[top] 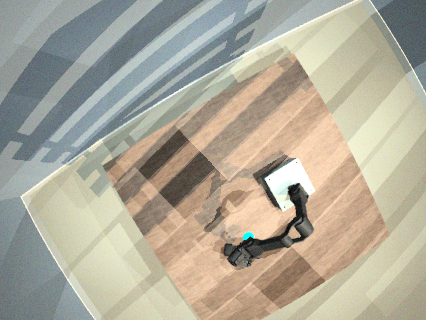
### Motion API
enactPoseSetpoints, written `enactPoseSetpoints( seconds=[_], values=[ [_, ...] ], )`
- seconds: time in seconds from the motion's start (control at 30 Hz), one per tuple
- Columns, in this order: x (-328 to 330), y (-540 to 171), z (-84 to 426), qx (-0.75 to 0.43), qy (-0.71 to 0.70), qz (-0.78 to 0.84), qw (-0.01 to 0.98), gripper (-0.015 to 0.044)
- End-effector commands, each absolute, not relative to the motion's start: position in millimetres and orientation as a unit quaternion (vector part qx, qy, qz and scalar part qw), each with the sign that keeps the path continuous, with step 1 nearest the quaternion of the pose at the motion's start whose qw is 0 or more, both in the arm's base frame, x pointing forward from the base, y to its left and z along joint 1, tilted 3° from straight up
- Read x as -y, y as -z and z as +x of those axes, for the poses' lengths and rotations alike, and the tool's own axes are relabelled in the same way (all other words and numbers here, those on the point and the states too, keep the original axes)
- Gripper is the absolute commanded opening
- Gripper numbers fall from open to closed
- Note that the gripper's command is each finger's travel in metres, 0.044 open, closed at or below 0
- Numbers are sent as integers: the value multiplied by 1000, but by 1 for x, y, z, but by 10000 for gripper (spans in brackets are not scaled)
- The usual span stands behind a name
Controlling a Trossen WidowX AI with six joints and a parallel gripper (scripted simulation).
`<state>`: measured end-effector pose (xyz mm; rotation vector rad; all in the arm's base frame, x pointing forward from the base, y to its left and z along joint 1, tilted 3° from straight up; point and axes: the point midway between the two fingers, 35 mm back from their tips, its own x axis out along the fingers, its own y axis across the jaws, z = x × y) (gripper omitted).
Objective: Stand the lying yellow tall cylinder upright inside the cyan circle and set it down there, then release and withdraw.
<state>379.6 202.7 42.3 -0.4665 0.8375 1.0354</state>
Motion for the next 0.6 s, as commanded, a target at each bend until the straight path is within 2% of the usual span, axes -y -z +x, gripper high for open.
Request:
enactPoseSetpoints(
  seconds=[0.0,0.57],
  values=[
    [-203,-42,382,-376,-478,-202,768,105],
    [-202,-40,389,-339,-485,-165,789,105]
  ],
)
